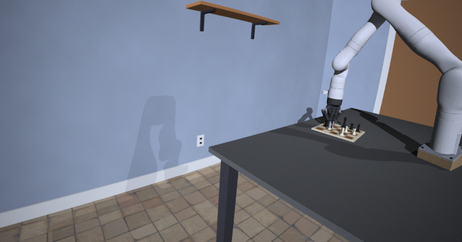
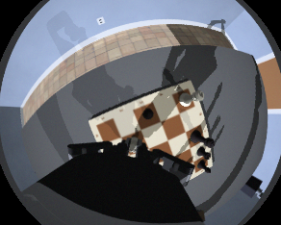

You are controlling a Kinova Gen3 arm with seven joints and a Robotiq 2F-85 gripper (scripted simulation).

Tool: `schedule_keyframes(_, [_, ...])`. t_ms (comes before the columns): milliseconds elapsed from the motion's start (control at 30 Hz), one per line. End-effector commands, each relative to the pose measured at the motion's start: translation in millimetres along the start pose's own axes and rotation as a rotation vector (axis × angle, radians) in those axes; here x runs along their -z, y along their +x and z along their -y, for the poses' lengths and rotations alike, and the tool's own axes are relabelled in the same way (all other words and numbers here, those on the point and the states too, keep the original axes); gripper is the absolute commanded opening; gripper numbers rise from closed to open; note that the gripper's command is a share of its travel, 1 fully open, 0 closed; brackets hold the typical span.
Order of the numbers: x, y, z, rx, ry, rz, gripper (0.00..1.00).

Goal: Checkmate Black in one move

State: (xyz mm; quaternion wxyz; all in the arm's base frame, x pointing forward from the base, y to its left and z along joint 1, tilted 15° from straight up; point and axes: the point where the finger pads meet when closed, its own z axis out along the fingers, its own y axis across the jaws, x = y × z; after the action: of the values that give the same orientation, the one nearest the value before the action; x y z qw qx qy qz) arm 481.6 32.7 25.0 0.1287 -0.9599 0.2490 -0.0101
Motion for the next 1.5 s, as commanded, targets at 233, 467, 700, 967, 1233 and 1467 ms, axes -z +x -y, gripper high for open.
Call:
schedule_keyframes(233, [35.6, 1.2, 0.3, 0.0, 0.001, -0.004, 0.0])
schedule_keyframes(467, [85.1, 1.0, 0.2, 0.0, 0.001, -0.004, 0.0])
schedule_keyframes(700, [99.7, 1.0, 0.2, 0.0, 0.001, -0.004, 0.0])
schedule_keyframes(967, [99.7, 1.0, 0.2, 0.0, 0.001, -0.004, 0.0])
schedule_keyframes(1233, [99.4, 6.8, -8.6, 0.052, 0.0, -0.003, 0.0])
schedule_keyframes(1467, [99.1, 19.2, -28.6, 0.167, -0.001, -0.001, 0.0])
